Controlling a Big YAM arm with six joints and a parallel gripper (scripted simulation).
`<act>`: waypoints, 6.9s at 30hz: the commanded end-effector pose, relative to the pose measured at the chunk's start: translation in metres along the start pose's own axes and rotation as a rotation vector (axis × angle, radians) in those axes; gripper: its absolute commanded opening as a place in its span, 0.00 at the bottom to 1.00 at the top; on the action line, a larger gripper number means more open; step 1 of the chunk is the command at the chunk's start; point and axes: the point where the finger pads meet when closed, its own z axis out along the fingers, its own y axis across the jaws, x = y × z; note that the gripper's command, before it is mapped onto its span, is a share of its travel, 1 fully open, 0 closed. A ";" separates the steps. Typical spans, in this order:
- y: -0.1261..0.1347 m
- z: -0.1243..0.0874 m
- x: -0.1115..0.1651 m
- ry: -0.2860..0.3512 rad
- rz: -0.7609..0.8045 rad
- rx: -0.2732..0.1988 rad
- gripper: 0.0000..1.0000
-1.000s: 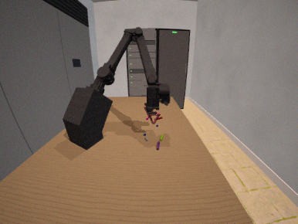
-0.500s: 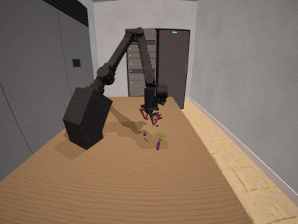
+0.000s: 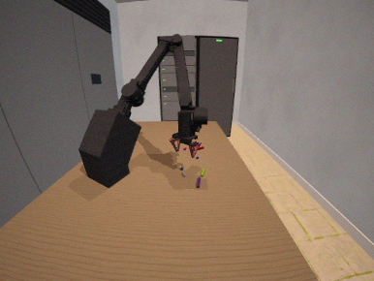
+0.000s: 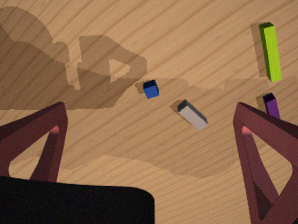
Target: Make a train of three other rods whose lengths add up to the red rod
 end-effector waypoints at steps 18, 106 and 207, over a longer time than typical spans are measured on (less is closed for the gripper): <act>-0.003 0.000 0.021 -0.012 -0.350 0.004 0.24; 0.001 0.054 0.016 -0.008 -0.360 -0.007 0.24; -0.007 0.051 0.026 -0.010 -0.351 0.006 0.24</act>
